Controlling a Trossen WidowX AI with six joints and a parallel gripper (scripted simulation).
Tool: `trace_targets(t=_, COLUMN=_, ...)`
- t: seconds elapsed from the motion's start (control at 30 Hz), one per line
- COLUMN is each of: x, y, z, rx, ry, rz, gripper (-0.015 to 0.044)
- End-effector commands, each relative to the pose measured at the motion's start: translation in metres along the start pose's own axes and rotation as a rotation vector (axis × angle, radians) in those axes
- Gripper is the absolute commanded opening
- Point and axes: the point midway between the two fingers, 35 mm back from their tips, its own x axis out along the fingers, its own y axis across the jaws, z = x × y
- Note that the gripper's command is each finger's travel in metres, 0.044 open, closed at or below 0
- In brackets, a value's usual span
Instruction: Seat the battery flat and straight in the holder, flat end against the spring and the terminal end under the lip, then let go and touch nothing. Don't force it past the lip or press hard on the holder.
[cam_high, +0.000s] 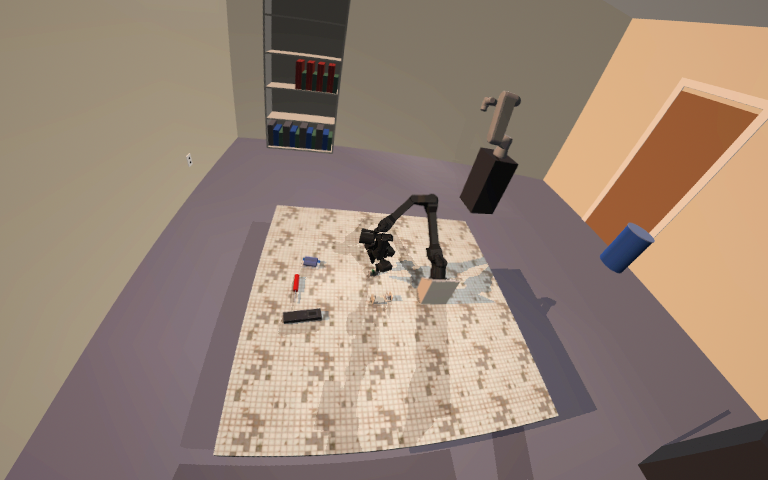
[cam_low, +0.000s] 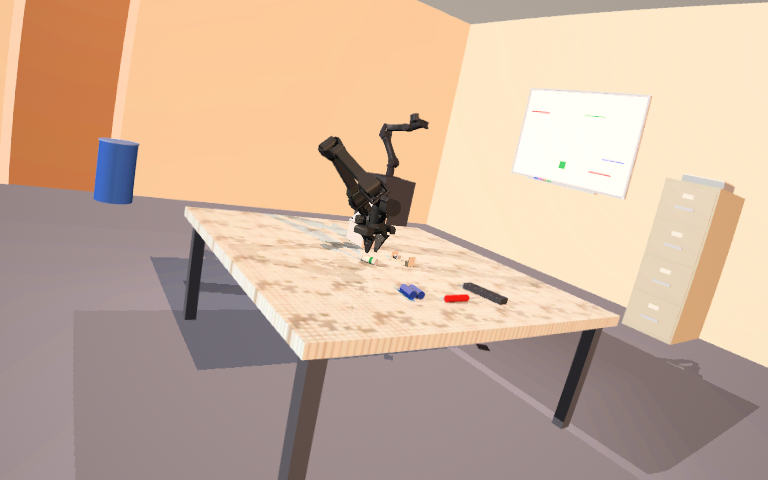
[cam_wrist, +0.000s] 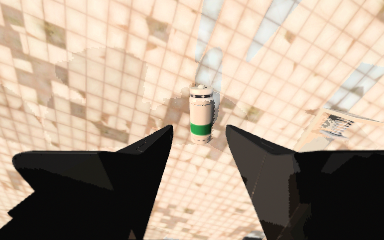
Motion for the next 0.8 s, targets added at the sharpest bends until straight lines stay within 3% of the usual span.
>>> trace_targets(t=0.0, x=0.010, y=-0.003, z=0.001, rx=-0.014, ry=-0.009, rz=-0.005, gripper=0.0248)
trace_targets(t=0.63, x=0.037, y=-0.003, z=0.003, rx=-0.014, ry=-0.009, rz=0.000, gripper=0.0248)
trace_targets(t=0.77, x=0.037, y=-0.003, z=0.003, rx=-0.014, ry=-0.009, rz=0.000, gripper=0.0162)
